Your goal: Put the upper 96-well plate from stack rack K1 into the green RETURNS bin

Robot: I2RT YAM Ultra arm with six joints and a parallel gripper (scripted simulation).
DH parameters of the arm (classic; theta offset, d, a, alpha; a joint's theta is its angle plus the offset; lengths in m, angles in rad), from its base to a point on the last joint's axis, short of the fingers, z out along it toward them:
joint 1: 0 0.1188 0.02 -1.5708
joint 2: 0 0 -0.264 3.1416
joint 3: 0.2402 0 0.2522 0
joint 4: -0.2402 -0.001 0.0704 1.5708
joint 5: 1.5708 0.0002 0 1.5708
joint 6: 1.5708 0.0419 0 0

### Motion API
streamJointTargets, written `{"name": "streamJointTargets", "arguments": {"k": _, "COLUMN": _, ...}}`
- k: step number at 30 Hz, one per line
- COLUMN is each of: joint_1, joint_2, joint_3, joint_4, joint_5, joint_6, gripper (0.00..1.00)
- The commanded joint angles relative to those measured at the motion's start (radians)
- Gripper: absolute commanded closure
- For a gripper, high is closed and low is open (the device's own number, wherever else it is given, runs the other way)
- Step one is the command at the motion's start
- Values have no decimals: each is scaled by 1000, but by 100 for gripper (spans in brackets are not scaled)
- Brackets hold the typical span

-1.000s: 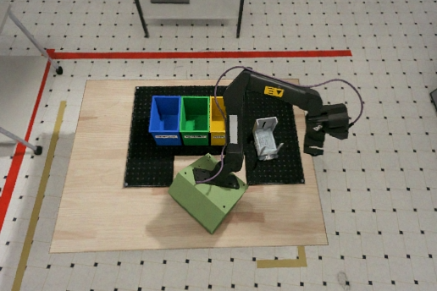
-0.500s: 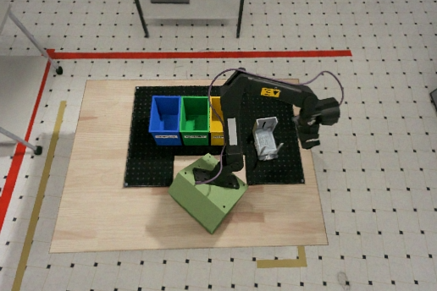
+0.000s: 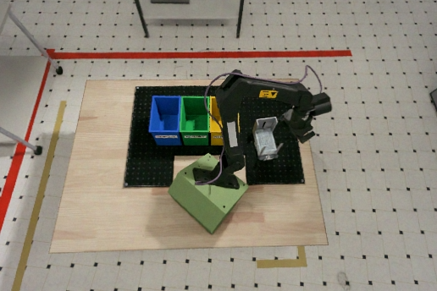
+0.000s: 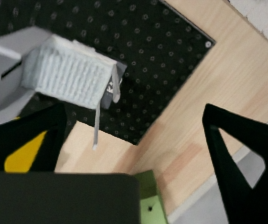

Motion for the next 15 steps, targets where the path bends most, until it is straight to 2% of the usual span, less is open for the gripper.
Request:
{"name": "streamJointTargets", "arguments": {"k": 1, "joint_1": 52, "joint_2": -44, "joint_3": -23, "joint_4": -4, "joint_5": 43, "joint_6": -115, "gripper": 0}}
{"name": "streamJointTargets", "arguments": {"k": 2, "joint_1": 55, "joint_2": -44, "joint_3": 8, "joint_4": -14, "joint_5": 44, "joint_6": -145, "gripper": 0}}
{"name": "streamJointTargets", "arguments": {"k": 3, "joint_1": 77, "joint_2": -48, "joint_3": -26, "joint_4": -11, "joint_5": 53, "joint_6": -164, "gripper": 0}}
{"name": "streamJointTargets", "arguments": {"k": 5, "joint_1": 114, "joint_2": -59, "joint_3": -35, "joint_4": -11, "joint_5": 68, "joint_6": -204, "gripper": 0}}
{"name": "streamJointTargets", "arguments": {"k": 7, "joint_1": 114, "joint_2": -59, "joint_3": -35, "joint_4": -11, "joint_5": 68, "joint_6": -204, "gripper": 0}}
{"name": "streamJointTargets", "arguments": {"k": 10, "joint_1": 181, "joint_2": -79, "joint_3": -51, "joint_4": -7, "joint_5": 100, "joint_6": -257, "gripper": 0}}
{"name": "streamJointTargets", "arguments": {"k": 12, "joint_1": 185, "joint_2": -76, "joint_3": -5, "joint_4": -22, "joint_5": 102, "joint_6": -319, "gripper": 0}}
{"name": "streamJointTargets", "arguments": {"k": 14, "joint_1": 228, "joint_2": -88, "joint_3": -57, "joint_4": -25, "joint_5": 117, "joint_6": -356, "gripper": 0}}
{"name": "streamJointTargets", "arguments": {"k": 15, "joint_1": 240, "joint_2": -90, "joint_3": -59, "joint_4": -27, "joint_5": 122, "joint_6": -380, "gripper": 0}}
